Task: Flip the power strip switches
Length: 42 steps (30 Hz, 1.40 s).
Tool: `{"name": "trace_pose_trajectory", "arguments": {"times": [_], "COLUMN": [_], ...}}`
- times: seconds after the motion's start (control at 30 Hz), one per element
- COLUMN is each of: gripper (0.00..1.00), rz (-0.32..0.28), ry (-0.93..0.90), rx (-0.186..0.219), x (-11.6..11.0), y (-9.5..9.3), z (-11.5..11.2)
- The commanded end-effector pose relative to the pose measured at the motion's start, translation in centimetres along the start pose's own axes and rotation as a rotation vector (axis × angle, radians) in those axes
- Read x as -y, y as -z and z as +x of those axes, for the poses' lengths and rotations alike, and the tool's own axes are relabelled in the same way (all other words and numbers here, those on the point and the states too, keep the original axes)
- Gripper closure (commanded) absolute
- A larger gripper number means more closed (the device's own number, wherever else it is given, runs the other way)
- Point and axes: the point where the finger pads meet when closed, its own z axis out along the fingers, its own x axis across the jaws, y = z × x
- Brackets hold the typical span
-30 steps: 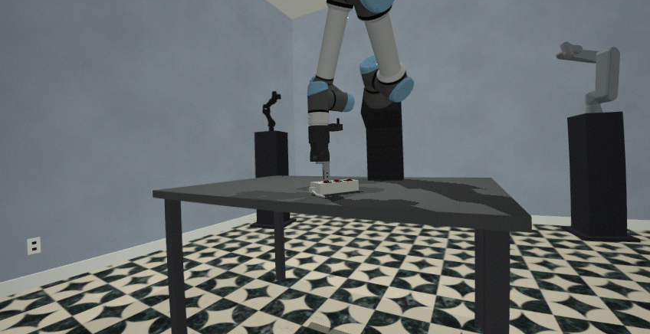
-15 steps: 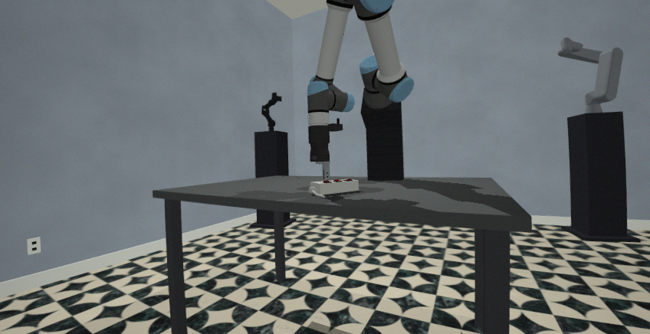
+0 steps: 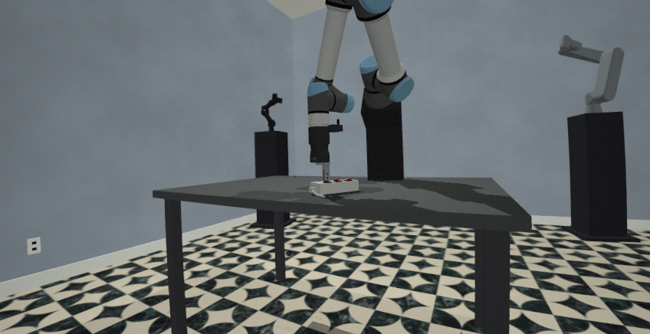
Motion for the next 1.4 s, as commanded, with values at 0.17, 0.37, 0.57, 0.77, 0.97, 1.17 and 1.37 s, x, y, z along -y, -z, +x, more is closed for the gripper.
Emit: {"name": "trace_pose_trajectory", "arguments": {"times": [0.17,0.37,0.57,0.77,0.97,1.17,1.37], "gripper": [1.0,1.0,1.0,1.0,1.0,1.0,1.0], "rz": [-0.001,-0.001,-0.001,-0.001,-0.001,-0.001,-0.001], "ry": [0.0,0.0,0.0,0.0,0.0,0.0,0.0], "rx": [0.0,0.0,0.0,0.0,0.0,0.0,0.0], "x": [-0.03,-0.03,-0.03,-0.03,-0.03,-0.03,-0.03], "y": [-0.33,-0.45,-0.48,-0.48,-0.48,-0.52,-0.53], "z": [0.01,0.01,0.01,0.01,0.01,0.01,0.01]}}
